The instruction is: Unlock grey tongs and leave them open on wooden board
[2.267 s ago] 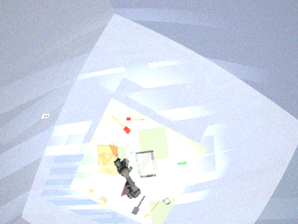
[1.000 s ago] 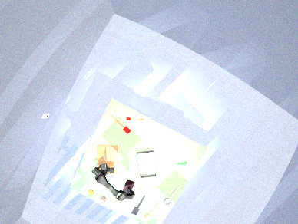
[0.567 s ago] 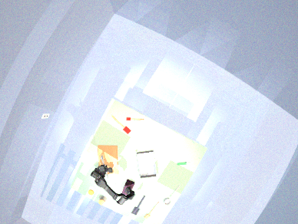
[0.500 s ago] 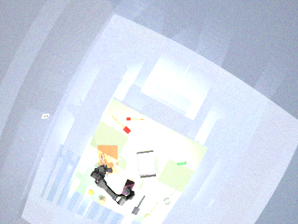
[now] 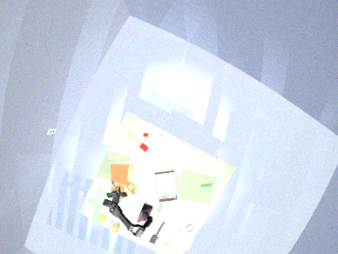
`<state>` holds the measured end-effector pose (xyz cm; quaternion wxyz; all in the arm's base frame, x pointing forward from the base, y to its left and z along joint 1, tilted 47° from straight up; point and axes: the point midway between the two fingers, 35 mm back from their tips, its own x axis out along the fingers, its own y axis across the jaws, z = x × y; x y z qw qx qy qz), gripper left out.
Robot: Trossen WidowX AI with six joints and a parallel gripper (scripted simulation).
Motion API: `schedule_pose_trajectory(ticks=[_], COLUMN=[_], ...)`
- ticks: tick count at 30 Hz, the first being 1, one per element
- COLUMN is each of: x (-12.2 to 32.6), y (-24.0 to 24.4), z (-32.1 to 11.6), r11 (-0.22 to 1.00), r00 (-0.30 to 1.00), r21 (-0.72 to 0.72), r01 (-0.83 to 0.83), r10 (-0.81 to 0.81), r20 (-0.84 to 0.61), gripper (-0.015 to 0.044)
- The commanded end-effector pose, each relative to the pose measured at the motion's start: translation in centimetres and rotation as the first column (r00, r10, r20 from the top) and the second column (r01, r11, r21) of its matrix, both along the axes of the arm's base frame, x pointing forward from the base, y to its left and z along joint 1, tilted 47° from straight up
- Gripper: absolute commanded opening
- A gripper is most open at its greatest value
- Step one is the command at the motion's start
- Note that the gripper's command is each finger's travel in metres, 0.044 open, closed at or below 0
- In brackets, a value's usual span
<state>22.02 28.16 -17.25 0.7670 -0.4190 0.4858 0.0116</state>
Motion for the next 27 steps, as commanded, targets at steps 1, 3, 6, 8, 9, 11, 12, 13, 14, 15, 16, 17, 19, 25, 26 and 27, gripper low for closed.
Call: schedule_pose_trajectory(ticks=[1, 3, 6, 8, 9, 11, 12, 13, 14, 15, 16, 17, 19, 25, 26, 27], x=[-0.1, -0.2, -0.4, -0.5, -0.6, -0.8, -0.8, -0.9, -1.0, -1.1, -1.2, -1.3, -1.5, -2.0, -2.1, -2.3], y=[0.6, 0.6, 0.7, 0.7, 0.7, 0.6, 0.6, 0.6, 0.6, 0.5, 0.5, 0.4, 0.3, -0.1, -0.2, -0.3], z=[0.7, 0.8, 1.1, 1.4, 1.5, 1.8, 1.9, 2.1, 2.2, 2.4, 2.6, 2.7, 3.1, 4.4, 4.6, 4.8], r11=[0.998, 0.996, 0.992, 0.989, 0.988, 0.984, 0.982, 0.980, 0.978, 0.975, 0.973, 0.971, 0.966, 0.951, 0.948, 0.945], r00=[0.997, 0.994, 0.988, 0.983, 0.980, 0.973, 0.970, 0.966, 0.962, 0.958, 0.953, 0.949, 0.939, 0.907, 0.901, 0.895], r21=[0.033, 0.045, 0.060, 0.069, 0.074, 0.083, 0.087, 0.091, 0.095, 0.098, 0.102, 0.105, 0.112, 0.130, 0.133, 0.135], r01=[-0.052, -0.074, -0.107, -0.128, -0.138, -0.159, -0.168, -0.178, -0.188, -0.197, -0.206, -0.215, -0.233, -0.282, -0.289, -0.297], r10=[0.050, 0.070, 0.100, 0.117, 0.126, 0.142, 0.149, 0.156, 0.163, 0.170, 0.176, 0.182, 0.194, 0.220, 0.223, 0.226], r20=[0.056, 0.081, 0.117, 0.142, 0.155, 0.181, 0.194, 0.207, 0.220, 0.232, 0.245, 0.258, 0.284, 0.359, 0.372, 0.384], gripper=[-0.0150, -0.0150, -0.0150, -0.0150, -0.0150, -0.0150, -0.0150, -0.0150, -0.0150, -0.0150, -0.0150, -0.0150, -0.0150, -0.0150, -0.0150, -0.0150])
